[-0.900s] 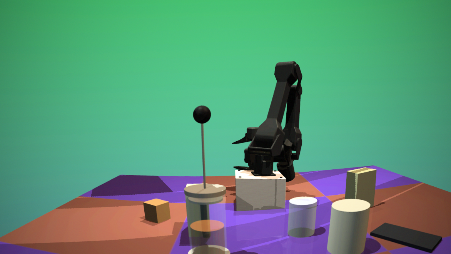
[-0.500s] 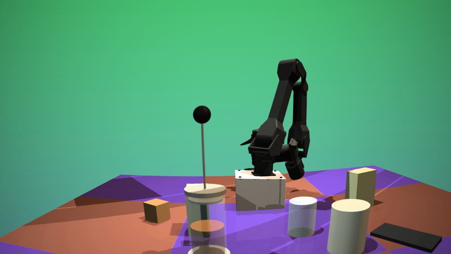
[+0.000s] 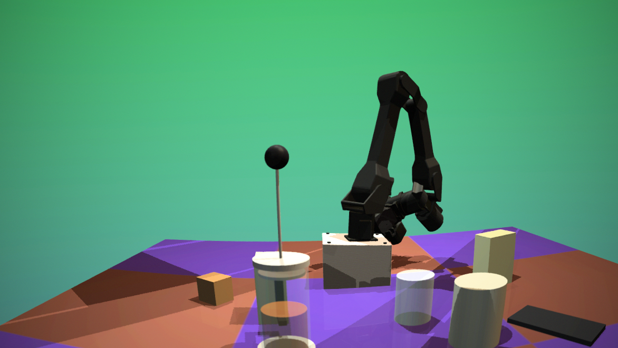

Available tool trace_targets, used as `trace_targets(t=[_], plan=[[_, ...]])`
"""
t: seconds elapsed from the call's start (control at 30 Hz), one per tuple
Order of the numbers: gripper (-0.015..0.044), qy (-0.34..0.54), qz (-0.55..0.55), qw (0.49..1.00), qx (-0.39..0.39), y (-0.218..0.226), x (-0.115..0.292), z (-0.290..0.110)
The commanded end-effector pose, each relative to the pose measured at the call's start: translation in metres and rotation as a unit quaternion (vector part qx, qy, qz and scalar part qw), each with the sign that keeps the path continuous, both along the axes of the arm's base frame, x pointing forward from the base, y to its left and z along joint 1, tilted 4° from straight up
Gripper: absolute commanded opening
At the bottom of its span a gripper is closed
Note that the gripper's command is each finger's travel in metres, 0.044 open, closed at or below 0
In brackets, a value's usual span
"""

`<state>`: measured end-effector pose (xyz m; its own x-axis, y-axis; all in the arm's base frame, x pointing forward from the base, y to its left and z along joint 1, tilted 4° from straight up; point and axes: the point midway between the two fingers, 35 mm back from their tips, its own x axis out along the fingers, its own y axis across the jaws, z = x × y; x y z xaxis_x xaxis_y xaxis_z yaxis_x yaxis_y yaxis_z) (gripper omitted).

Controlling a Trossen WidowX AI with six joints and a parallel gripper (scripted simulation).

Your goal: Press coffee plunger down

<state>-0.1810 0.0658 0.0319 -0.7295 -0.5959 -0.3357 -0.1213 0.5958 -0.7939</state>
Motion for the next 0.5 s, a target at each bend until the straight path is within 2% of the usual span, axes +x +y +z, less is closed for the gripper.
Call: trace_targets(t=[0.0,0.17,0.3,0.47], plan=[[0.044,0.019,-0.033,0.995,0.095,0.038,0.012,-0.002],[0.044,0.02,-0.077,0.972,0.221,0.085,0.041,-0.003],[0.044,0.004,-0.09,0.961,0.26,0.102,0.055,-0.003],[0.044,-0.029,-0.122,0.92,0.372,0.14,0.1,0.0]])
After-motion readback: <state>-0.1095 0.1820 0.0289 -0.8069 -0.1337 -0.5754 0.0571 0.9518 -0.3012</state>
